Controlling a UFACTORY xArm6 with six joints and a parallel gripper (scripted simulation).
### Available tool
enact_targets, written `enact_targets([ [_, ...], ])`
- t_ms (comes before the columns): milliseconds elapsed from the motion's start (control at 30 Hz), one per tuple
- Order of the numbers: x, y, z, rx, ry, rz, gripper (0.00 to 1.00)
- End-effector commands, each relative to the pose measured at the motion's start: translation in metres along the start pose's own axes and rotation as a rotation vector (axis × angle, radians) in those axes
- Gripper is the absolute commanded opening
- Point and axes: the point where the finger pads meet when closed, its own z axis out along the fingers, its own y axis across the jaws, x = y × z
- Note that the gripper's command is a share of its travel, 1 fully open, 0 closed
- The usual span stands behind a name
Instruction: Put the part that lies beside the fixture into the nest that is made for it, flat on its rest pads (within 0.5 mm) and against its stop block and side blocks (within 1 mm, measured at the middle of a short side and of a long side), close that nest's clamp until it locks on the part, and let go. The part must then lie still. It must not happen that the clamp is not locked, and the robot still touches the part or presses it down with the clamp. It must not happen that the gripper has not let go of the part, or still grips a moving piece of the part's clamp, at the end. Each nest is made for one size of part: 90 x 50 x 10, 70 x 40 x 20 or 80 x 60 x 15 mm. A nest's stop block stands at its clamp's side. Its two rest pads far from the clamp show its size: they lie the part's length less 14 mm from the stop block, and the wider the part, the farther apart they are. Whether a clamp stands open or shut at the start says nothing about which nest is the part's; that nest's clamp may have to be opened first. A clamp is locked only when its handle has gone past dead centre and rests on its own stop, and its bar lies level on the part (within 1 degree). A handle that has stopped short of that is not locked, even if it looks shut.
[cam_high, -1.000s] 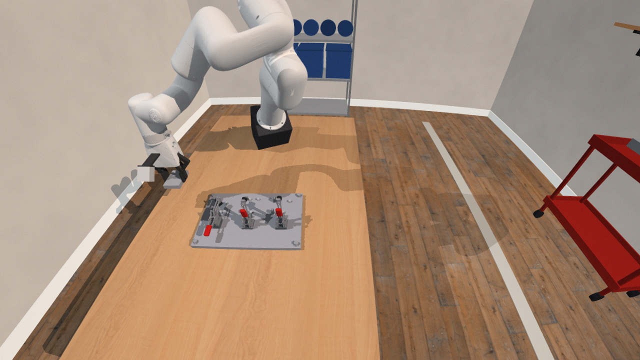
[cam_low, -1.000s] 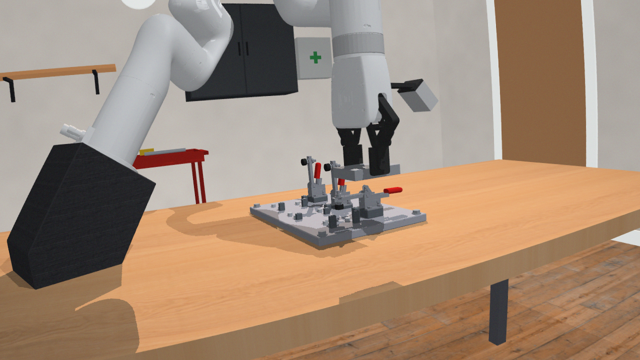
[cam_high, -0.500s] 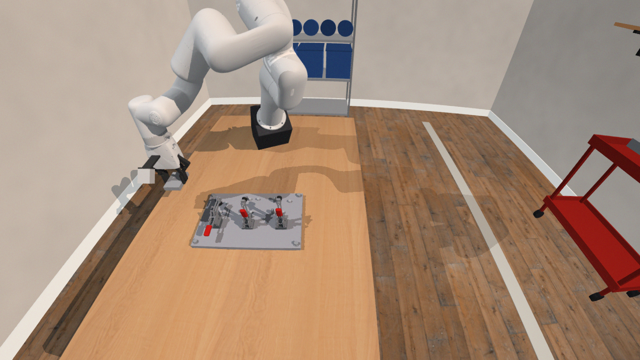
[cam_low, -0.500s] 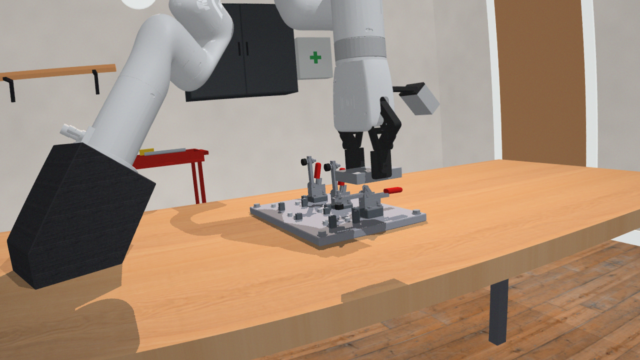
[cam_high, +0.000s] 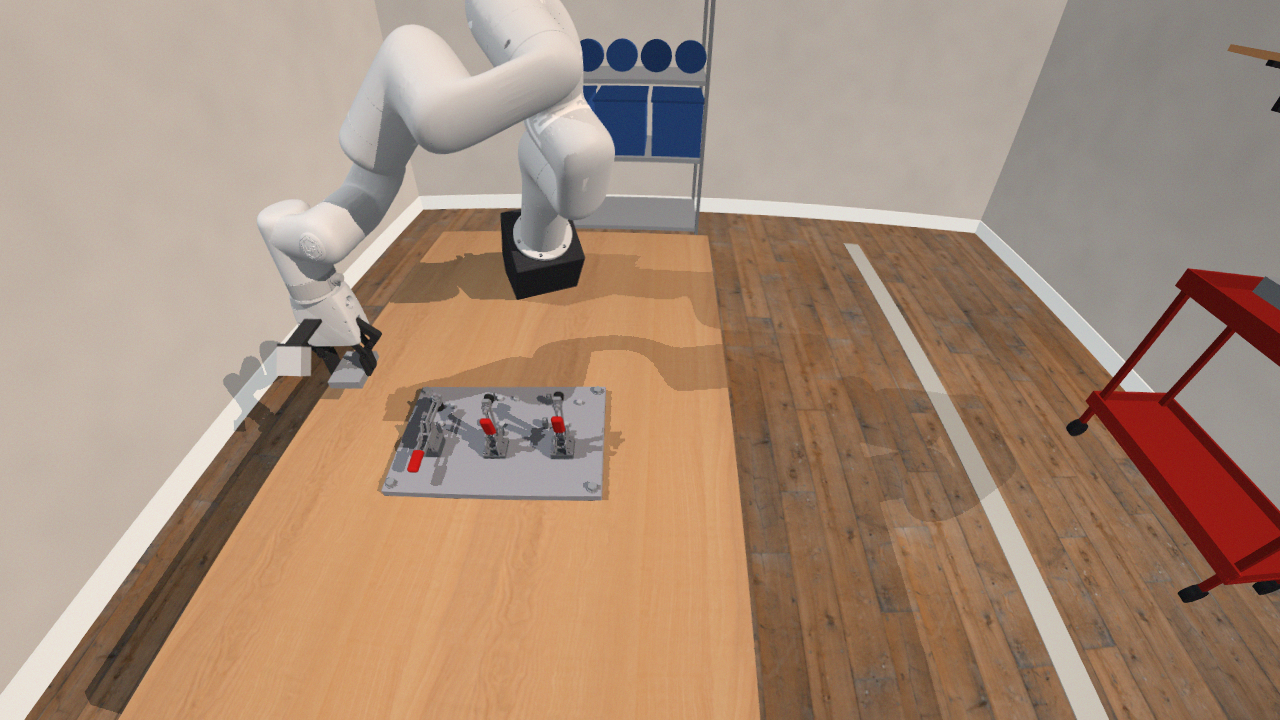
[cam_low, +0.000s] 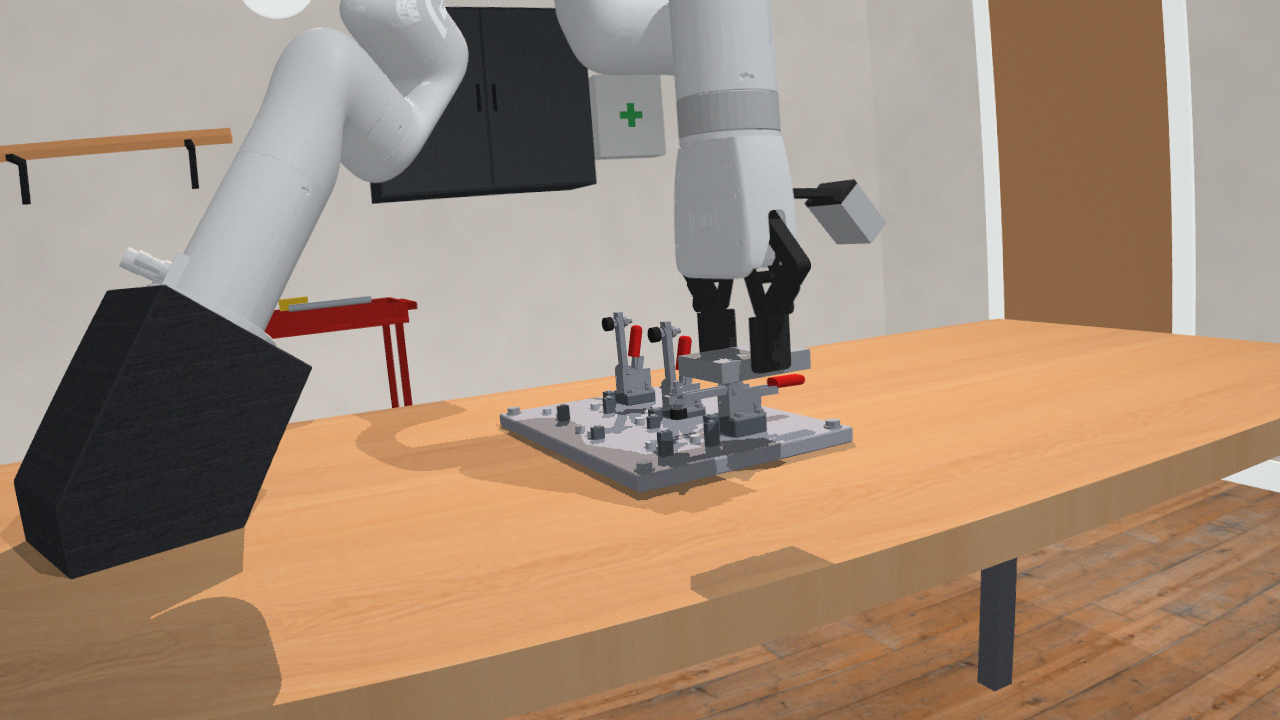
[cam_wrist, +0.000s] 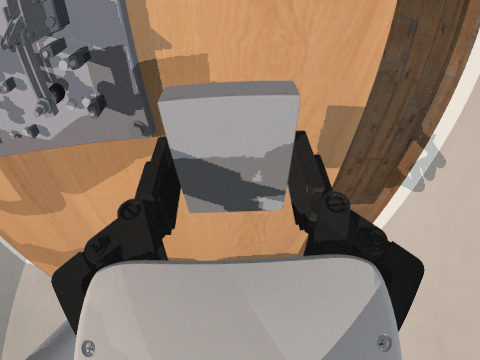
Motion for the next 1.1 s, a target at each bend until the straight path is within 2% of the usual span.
enact_targets([
  [0,0.0029,0.0011,0.0023,-0.003,0.002,-0.001,0.00],
  [1067,0.0075,0.0011,0.0105,-0.003,0.002,-0.001,0.00],
])
